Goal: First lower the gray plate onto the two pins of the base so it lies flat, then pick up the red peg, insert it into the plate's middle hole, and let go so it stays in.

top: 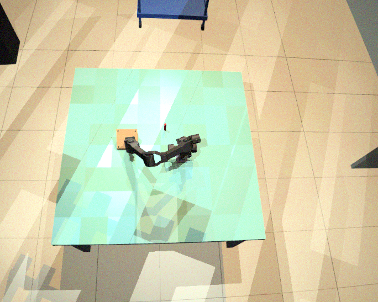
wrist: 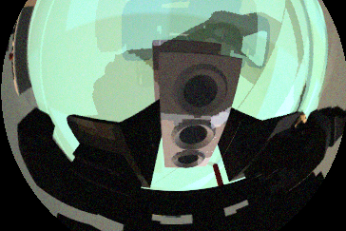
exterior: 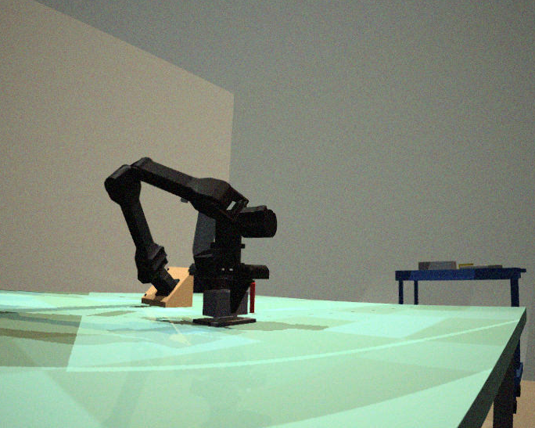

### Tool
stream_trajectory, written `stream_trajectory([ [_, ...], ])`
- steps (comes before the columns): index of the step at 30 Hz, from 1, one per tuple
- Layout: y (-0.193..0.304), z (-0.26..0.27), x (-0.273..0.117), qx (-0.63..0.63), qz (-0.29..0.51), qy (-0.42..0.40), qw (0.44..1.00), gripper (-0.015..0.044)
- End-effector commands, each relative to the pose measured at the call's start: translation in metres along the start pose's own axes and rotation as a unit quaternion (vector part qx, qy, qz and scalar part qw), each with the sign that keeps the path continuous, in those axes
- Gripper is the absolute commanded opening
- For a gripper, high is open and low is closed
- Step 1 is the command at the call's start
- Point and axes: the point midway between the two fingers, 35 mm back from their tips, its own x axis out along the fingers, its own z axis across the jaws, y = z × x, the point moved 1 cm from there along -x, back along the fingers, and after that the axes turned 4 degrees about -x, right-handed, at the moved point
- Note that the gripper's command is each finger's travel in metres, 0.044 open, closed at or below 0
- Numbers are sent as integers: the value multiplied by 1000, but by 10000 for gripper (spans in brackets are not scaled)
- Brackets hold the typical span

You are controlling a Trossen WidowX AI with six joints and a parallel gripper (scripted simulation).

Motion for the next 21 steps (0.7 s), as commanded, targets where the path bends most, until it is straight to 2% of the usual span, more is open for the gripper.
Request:
stream_trajectory([
  [1, 0, 0, -1, 0, 0, 0, 1000, 26],
  [16, 0, 0, -1, 0, 0, 0, 1000, 420],
  [17, 0, 0, -1, 0, 0, 0, 1000, 440],
  [21, 0, 0, -1, 0, 0, 0, 1000, 440],
])
